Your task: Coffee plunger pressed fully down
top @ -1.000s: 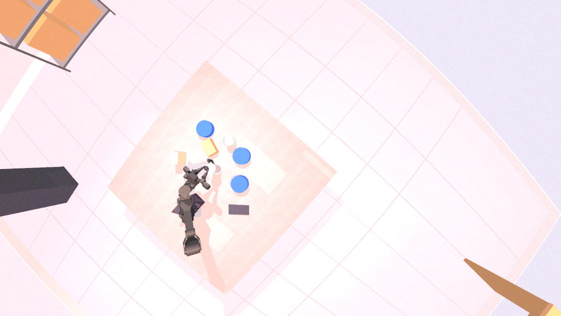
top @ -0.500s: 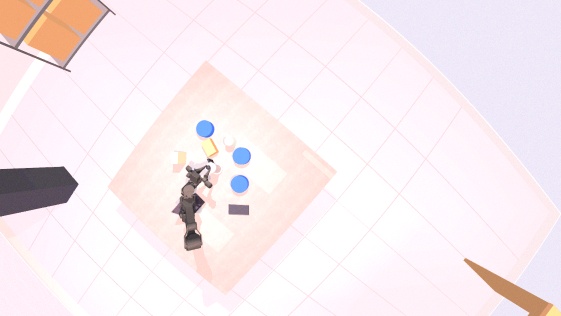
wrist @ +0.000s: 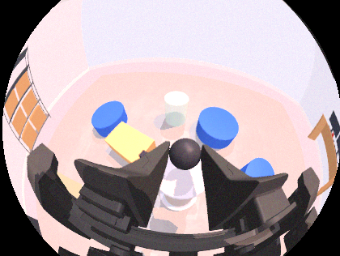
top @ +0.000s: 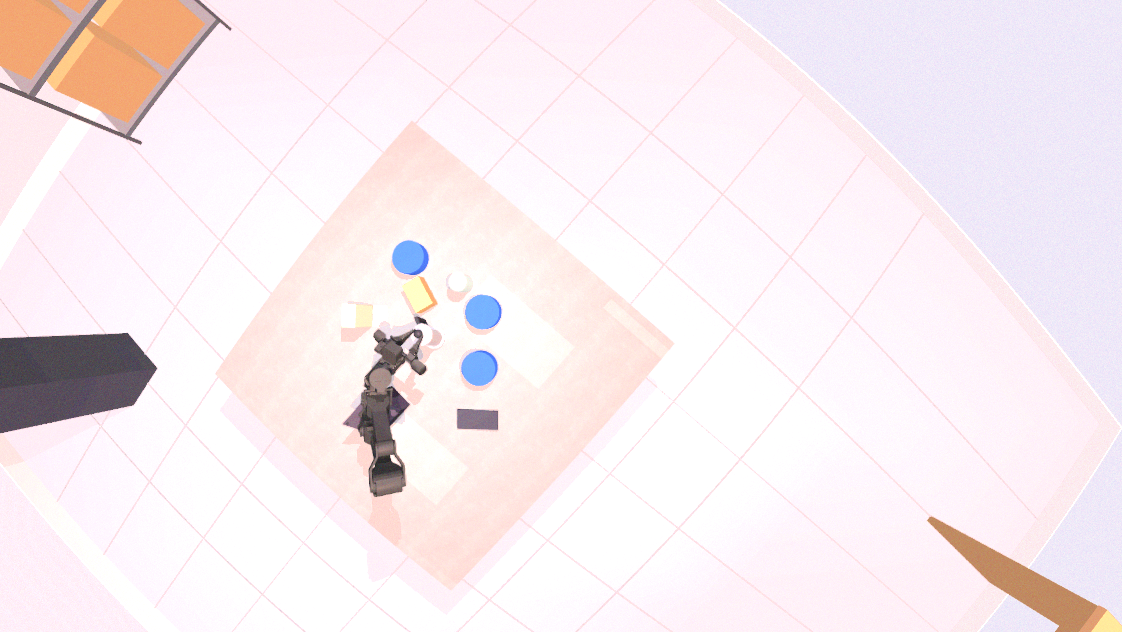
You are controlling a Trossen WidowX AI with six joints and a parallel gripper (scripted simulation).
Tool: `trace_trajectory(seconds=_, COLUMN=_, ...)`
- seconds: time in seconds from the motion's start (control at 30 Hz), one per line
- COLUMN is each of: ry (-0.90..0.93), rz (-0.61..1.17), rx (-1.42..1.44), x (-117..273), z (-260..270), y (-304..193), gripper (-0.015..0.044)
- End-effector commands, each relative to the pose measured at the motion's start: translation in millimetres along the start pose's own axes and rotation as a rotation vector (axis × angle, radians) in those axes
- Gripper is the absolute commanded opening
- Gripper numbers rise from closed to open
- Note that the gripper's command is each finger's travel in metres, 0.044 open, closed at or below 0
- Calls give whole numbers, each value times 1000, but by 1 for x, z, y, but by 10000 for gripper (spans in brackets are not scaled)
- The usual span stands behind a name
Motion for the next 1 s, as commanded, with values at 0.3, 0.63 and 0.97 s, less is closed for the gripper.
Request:
trace_trajectory(seconds=0.3, ry=1, rz=14, rx=9, x=-4, z=1, y=-2, gripper=115)
trace_trajectory(seconds=0.63, ry=-1, rz=1, rx=3, x=-2, z=0, y=1, gripper=141)
trace_trajectory(seconds=0.97, ry=-1, rz=1, rx=3, x=-2, z=0, y=1, gripper=403)
Point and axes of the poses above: the point midway between the two fingers, 35 mm back from their tips, its own x axis back along the fingers, its own z axis across the jaws, y = z × x, the point moved 3 cm from there along x, back along the fingers, and after that the axes turned 8 degrees about x, right-handed, at the moved point
